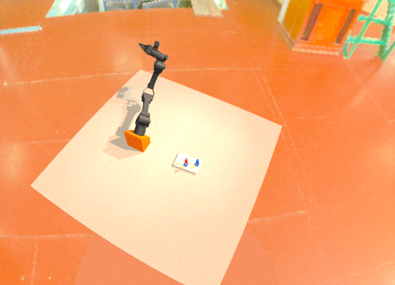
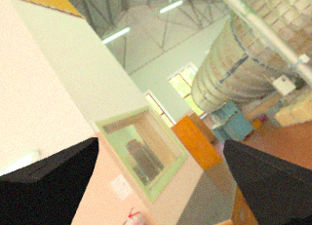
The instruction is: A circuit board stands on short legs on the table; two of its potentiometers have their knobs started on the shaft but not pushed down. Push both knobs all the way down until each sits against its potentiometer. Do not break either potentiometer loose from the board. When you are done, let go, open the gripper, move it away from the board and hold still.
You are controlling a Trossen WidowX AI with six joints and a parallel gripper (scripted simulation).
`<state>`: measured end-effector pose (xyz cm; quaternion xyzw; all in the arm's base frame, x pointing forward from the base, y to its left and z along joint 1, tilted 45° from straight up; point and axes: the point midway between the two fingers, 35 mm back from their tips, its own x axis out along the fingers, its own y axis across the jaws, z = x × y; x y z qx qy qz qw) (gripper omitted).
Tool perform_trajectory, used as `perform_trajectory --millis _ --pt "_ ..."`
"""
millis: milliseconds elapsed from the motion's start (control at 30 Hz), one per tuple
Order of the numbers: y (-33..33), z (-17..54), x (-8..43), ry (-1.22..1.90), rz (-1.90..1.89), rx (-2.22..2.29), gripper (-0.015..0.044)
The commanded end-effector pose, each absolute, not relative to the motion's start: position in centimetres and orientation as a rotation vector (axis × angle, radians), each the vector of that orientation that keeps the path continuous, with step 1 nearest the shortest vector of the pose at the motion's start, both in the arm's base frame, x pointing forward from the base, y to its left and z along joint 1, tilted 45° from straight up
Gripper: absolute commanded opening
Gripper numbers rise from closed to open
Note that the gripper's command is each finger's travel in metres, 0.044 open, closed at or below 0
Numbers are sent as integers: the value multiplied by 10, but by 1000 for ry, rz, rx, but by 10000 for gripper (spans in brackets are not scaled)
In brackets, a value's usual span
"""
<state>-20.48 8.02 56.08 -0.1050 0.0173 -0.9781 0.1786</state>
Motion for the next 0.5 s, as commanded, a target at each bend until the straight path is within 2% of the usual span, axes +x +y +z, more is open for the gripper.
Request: perform_trajectory --millis 0,467 --pt "79 562 -204 53 -2765 -301 374" --pt "1 613 -159 249 -2648 -678 6"
